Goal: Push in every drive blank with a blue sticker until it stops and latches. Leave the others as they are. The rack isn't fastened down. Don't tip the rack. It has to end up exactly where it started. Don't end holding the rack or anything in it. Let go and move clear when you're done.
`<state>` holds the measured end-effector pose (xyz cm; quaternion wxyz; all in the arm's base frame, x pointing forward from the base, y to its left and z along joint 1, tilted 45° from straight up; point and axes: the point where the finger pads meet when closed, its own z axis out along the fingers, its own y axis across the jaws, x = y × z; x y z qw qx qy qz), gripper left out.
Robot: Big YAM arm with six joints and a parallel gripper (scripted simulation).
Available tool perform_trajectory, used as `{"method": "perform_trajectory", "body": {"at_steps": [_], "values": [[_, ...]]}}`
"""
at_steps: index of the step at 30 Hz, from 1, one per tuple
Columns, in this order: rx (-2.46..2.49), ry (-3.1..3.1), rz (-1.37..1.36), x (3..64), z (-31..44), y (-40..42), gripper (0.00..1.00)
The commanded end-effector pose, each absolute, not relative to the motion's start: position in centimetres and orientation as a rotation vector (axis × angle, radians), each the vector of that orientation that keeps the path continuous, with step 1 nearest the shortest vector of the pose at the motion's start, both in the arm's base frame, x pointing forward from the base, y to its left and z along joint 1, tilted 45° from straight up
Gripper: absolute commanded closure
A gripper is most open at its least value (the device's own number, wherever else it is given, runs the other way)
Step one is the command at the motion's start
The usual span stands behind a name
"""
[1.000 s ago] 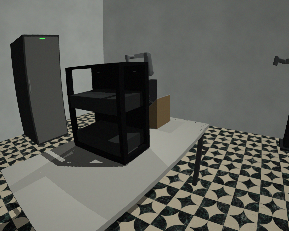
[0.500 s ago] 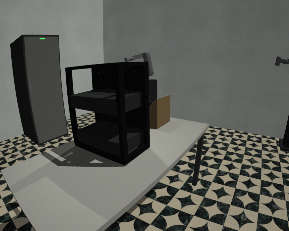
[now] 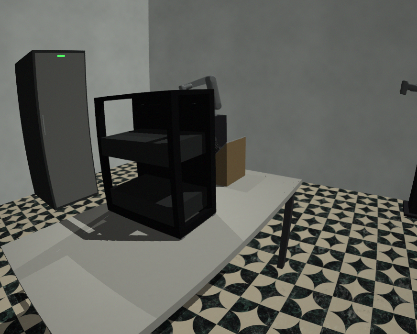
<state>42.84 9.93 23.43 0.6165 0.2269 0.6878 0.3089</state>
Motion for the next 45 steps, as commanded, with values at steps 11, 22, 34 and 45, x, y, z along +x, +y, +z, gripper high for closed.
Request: {"method": "perform_trajectory", "body": {"at_steps": [11,22,34,45], "values": [[0.496,1.528,0.735,44.5,27.7,11.0,1.00],[0.496,1.528,0.735,44.5,27.7,11.0,1.00],[0.502,1.516,0.728,46.5,27.6,10.6,1.00],[0.506,1.539,0.721,47.1,26.9,10.8,1.00]]}}
